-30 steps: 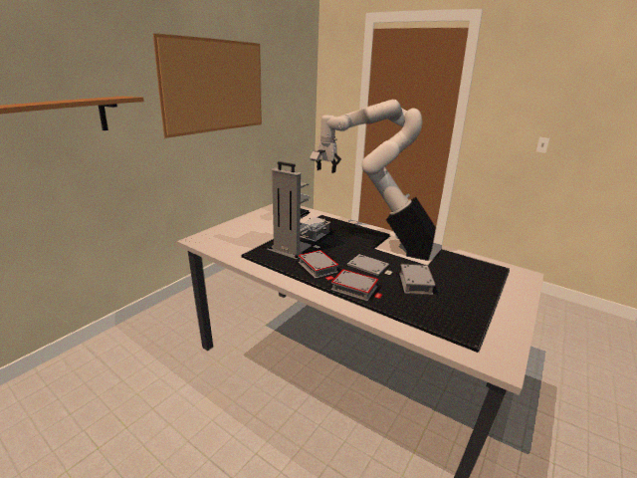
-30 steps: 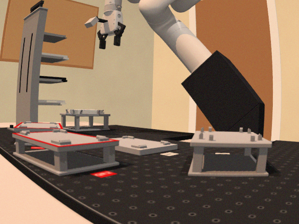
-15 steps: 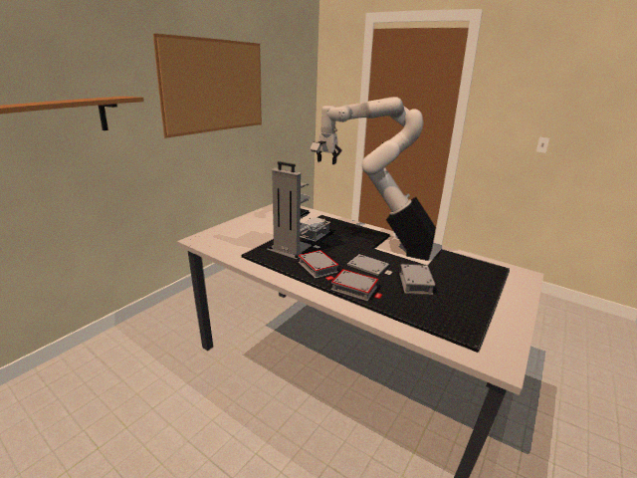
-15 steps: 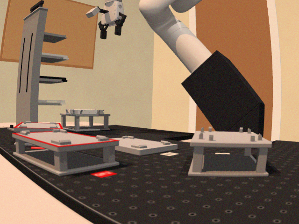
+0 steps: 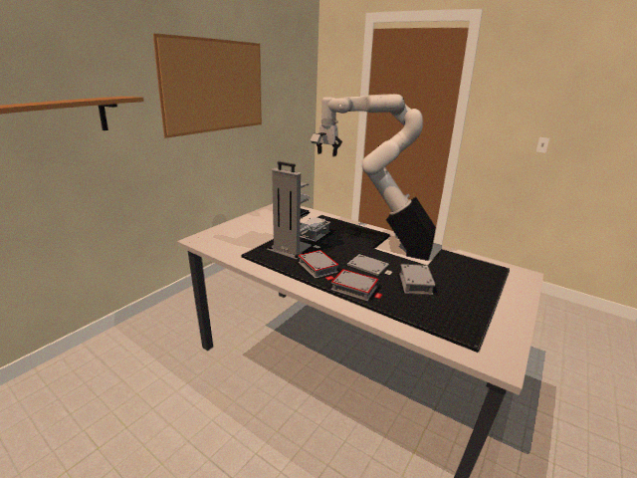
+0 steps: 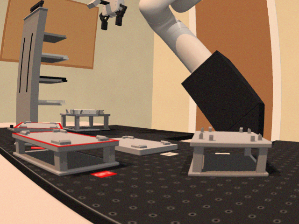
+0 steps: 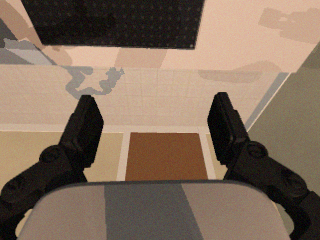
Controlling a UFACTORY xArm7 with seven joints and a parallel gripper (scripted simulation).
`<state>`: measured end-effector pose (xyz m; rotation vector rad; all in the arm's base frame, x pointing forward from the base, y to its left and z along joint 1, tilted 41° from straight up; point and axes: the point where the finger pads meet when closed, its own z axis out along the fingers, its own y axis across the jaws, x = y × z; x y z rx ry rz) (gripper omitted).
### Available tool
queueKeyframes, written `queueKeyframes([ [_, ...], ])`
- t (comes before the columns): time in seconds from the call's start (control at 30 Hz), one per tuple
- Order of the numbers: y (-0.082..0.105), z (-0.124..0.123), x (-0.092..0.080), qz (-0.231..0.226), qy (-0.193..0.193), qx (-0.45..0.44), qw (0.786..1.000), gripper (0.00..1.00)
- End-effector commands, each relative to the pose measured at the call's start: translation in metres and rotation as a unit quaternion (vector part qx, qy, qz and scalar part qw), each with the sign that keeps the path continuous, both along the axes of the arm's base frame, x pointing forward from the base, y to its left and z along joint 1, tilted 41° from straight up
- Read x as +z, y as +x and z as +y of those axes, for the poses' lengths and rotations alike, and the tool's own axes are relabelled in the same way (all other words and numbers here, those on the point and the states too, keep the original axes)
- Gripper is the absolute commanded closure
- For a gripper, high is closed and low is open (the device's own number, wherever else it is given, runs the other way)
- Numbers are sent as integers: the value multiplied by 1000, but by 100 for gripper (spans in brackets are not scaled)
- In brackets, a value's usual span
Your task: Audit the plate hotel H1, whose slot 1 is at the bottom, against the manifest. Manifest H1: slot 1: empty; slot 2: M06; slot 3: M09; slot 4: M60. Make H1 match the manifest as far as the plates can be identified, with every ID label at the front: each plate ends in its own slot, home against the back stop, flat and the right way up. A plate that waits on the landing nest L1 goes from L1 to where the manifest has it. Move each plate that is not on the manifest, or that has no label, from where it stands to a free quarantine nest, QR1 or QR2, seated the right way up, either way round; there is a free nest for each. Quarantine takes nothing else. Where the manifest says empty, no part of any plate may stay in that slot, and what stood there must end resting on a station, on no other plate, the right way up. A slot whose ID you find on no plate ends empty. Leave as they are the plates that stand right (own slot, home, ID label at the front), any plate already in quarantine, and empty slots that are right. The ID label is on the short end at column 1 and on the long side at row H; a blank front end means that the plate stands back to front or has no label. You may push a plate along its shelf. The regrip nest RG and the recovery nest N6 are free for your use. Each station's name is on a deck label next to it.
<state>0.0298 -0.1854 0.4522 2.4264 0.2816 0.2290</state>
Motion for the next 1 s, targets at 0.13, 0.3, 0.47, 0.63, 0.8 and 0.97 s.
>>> queueKeyframes([
  [0.13, -4, 10, 14, -1, -1, 0, 1000, 0],
  [0.3, -8, 21, 27, -1, -1, 0, 1000, 0],
  [0.47, -12, 31, 39, -1, -1, 0, 1000, 0],
  [0.63, -14, 37, 47, -1, -1, 0, 1000, 0],
  [0.8, -17, 44, 55, -1, -1, 0, 1000, 0],
  [0.97, 2, 49, 57, -1, -1, 0, 1000, 0],
])
